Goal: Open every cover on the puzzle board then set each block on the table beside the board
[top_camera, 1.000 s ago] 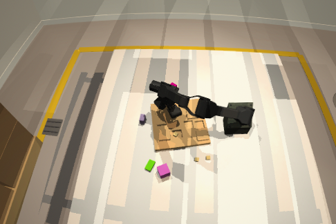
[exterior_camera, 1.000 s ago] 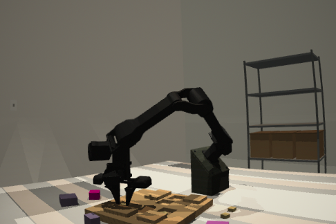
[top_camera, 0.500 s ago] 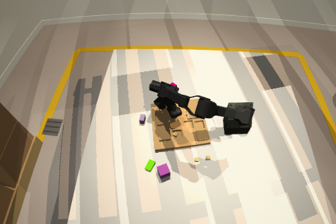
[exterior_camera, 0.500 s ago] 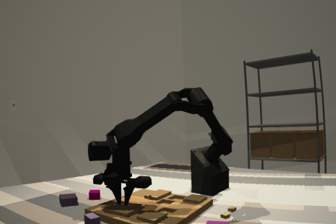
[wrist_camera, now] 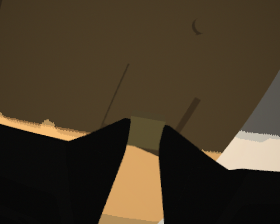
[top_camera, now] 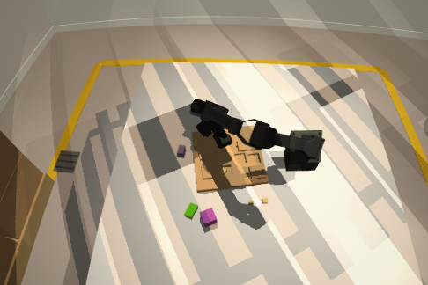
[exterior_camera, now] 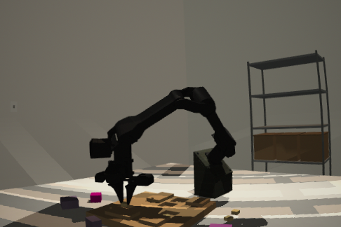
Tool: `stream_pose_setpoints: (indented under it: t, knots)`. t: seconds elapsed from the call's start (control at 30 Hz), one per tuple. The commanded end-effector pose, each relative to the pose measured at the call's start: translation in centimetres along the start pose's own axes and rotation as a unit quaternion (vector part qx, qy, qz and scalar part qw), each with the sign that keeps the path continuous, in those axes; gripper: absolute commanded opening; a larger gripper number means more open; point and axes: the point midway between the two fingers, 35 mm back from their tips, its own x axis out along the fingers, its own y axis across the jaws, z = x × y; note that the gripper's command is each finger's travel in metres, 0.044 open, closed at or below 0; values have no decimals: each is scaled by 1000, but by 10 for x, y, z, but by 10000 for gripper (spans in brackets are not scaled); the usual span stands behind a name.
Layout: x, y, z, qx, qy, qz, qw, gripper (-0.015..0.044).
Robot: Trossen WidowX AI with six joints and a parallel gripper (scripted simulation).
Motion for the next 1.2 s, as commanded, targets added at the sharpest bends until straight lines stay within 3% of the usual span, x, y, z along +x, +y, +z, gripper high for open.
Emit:
stream_pose_setpoints:
  t: [0.0, 1.17]
  knots:
    - [-8, -1, 3, -5, -3, -5, 1000, 80]
    - [-70, -1, 2, -3, -2, -5, 1000, 80]
